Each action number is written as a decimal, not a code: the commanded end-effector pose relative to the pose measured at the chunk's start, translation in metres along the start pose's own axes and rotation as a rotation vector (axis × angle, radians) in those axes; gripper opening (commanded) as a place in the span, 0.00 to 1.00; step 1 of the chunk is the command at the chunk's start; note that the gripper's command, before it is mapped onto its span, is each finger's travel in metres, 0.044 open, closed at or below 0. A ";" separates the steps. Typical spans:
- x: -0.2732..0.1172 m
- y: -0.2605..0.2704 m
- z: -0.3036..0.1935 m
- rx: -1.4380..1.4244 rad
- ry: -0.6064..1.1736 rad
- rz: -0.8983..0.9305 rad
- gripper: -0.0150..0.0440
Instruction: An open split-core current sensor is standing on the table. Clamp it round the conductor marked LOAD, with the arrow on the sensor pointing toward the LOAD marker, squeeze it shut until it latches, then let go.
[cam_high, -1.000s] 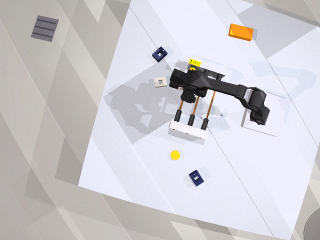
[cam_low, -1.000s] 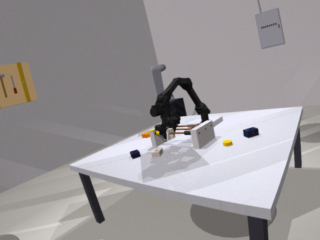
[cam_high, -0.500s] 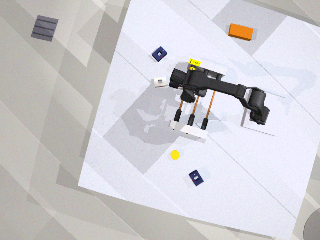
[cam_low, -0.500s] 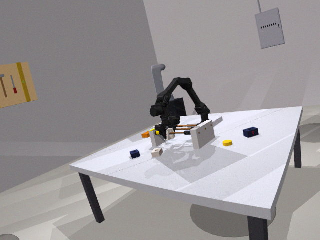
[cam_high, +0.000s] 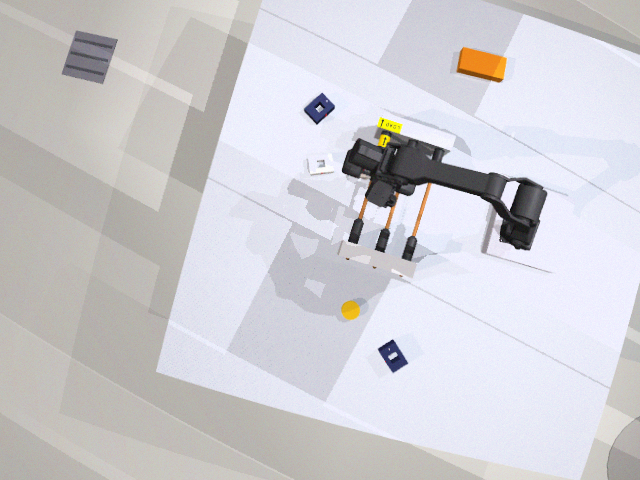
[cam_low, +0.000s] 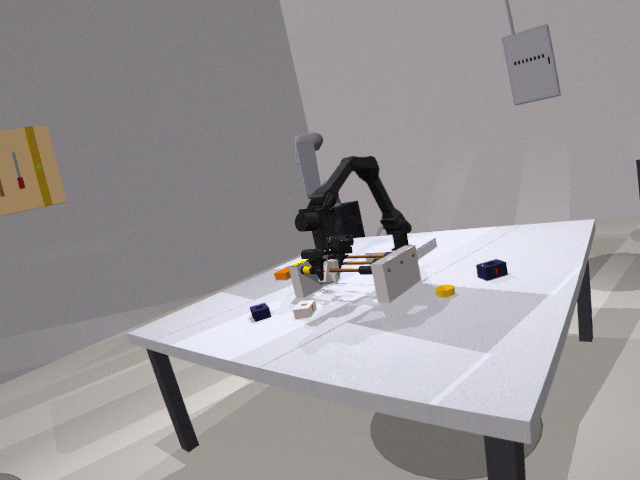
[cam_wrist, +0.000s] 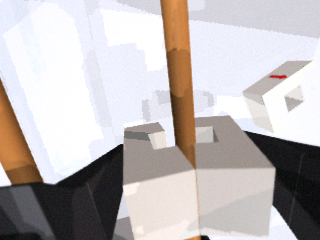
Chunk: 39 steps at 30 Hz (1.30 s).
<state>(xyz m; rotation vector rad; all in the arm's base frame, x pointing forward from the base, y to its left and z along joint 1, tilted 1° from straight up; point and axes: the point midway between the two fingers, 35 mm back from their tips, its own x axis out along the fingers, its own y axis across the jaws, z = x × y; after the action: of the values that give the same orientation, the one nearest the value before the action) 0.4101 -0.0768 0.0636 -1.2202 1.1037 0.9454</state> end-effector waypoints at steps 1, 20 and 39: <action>-0.010 -0.004 0.001 0.003 -0.002 -0.060 0.25; -0.007 -0.002 0.001 0.002 -0.005 -0.047 0.25; -0.007 -0.002 0.001 0.002 -0.005 -0.045 0.91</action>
<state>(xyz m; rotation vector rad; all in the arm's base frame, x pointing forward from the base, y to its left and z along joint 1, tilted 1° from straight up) 0.4105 -0.0757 0.0703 -1.2346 1.0694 0.9145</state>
